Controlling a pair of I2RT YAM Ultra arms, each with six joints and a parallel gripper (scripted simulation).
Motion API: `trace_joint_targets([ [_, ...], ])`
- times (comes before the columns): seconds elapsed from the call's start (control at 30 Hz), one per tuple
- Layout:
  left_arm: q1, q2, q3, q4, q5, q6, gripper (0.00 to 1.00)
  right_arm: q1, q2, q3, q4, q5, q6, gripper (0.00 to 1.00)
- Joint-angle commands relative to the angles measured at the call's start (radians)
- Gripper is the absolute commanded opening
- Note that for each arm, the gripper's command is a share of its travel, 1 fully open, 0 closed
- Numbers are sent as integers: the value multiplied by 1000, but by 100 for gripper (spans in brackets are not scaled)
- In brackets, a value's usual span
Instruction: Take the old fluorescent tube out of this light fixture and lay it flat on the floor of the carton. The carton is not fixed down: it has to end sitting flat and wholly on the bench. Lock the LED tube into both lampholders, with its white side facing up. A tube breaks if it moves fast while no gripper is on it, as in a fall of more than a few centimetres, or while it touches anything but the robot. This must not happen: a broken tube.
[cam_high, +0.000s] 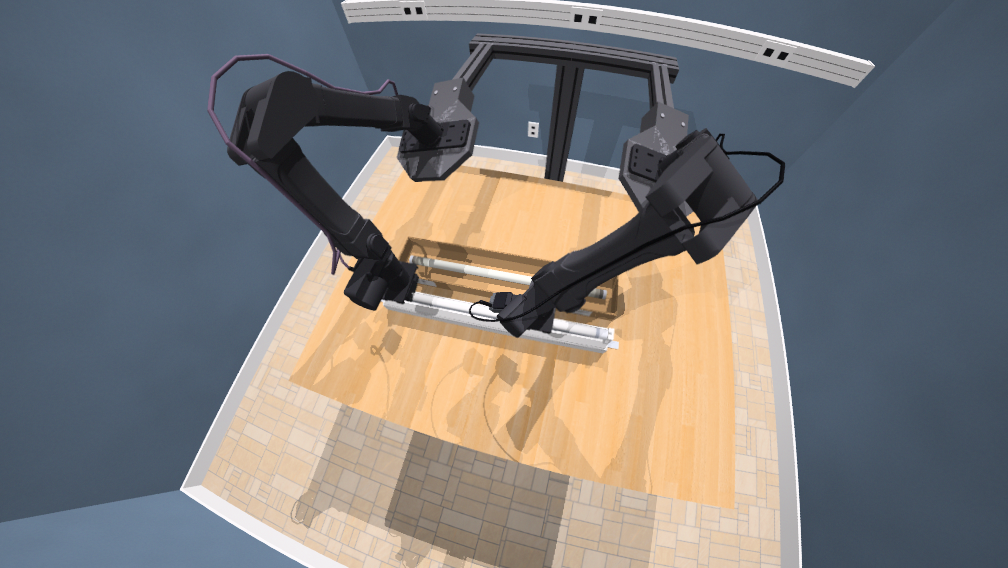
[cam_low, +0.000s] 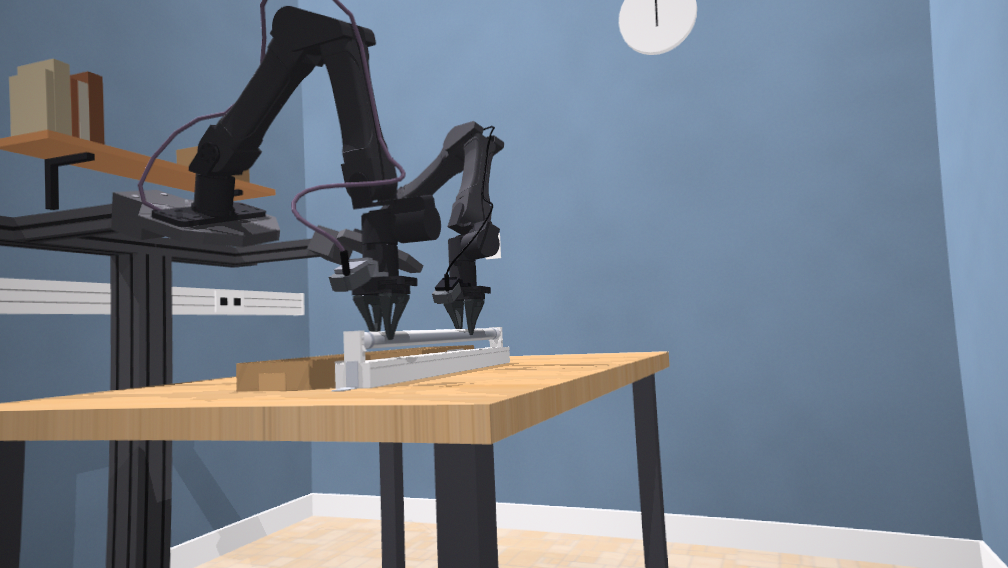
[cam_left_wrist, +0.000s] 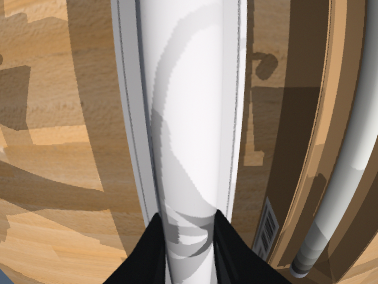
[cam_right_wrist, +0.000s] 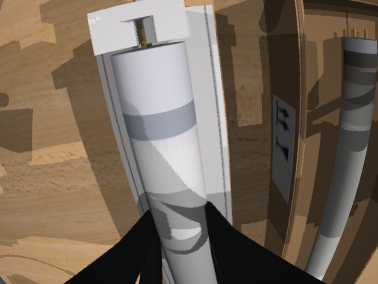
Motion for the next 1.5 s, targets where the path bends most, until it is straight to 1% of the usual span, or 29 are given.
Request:
trace_joint_targets([
  [0.0, -13, 9, 16, 1, 8, 14, 11, -3, -1, 11, 19, 9, -6, 11],
  [0.03, -6, 10, 26, 1, 8, 15, 11, -7, 19, 23, 10, 8, -7, 11],
  [0.1, 4, 16, 17, 15, 8, 16, 11, -1, 18, 17, 24, 8, -8, 11],
  [0.17, -4, 16, 30, -2, 8, 16, 11, -3, 3, 18, -4, 8, -2, 11],
  [0.23, -7, -6, -10, -15, 8, 15, 11, 0, 4, 17, -12, 8, 0, 11],
  [0.27, -7, -6, -12, -15, 8, 15, 49, 3, 4, 18, -12, 8, 0, 11],
  [0.8, -7, -6, -12, -13, 8, 13, 49, 3, 4, 18, -12, 8, 0, 11],
  [0.83, -7, -6, -12, -13, 8, 13, 49, 3, 4, 18, -12, 8, 0, 49],
  [1.4, -7, -6, -12, -13, 8, 13, 49, 3, 4, 18, -12, 8, 0, 49],
  [1.43, -25, -39, -27, -43, 2, -17, 49, 16, -49, -30, -45, 12, 13, 49],
  [1.47, -25, -33, -19, -29, 7, -11, 49, 16, -41, -22, -29, 10, 9, 49],
])
